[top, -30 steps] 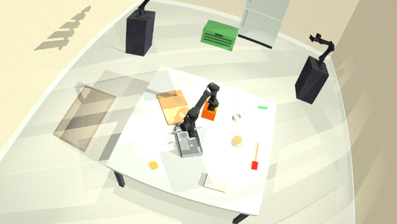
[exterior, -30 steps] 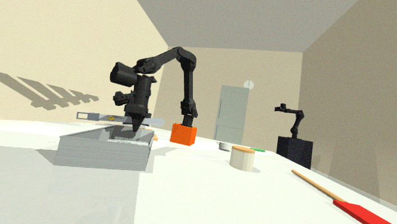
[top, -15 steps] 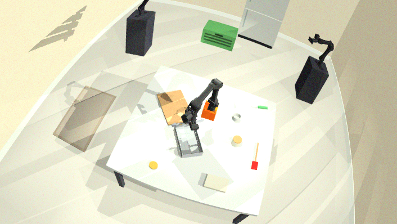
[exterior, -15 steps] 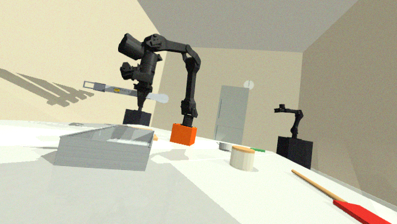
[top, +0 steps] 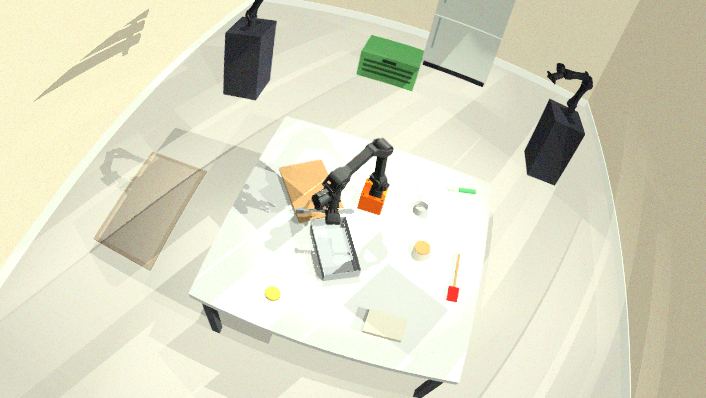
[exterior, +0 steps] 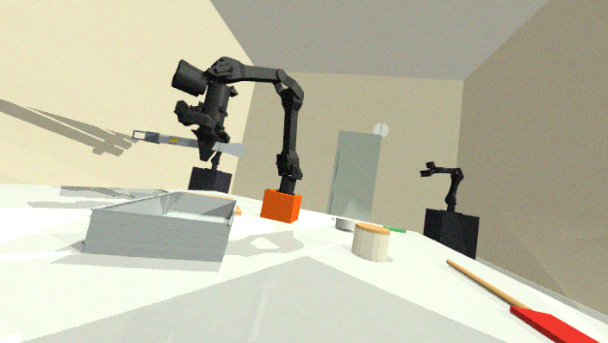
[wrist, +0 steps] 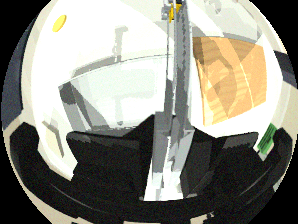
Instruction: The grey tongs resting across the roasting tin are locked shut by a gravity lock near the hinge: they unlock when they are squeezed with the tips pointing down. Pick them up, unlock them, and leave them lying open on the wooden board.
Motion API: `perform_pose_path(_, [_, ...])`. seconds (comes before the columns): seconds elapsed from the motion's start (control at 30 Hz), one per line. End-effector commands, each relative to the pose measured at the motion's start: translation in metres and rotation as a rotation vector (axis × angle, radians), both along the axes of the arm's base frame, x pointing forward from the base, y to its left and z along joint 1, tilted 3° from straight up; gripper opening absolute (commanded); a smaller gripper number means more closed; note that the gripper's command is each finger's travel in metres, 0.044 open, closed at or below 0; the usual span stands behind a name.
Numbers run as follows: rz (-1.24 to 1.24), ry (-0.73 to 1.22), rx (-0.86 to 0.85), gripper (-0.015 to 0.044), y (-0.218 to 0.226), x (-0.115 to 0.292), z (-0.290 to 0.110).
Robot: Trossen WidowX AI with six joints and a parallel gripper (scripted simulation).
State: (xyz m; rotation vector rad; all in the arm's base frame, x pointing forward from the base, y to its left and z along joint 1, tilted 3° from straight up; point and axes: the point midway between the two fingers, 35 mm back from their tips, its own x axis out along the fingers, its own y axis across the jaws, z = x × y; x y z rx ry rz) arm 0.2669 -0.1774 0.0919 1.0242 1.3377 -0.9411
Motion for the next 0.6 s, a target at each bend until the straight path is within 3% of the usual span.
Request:
perform_pose_path(0.0, [-0.084,-0.002,-0.004,-0.0150,-0.018,-0.009,0.001])
perform_pose_path(0.57, [-0.472,0.012,0.003,-0.0150,-0.088,-0.070,-0.001])
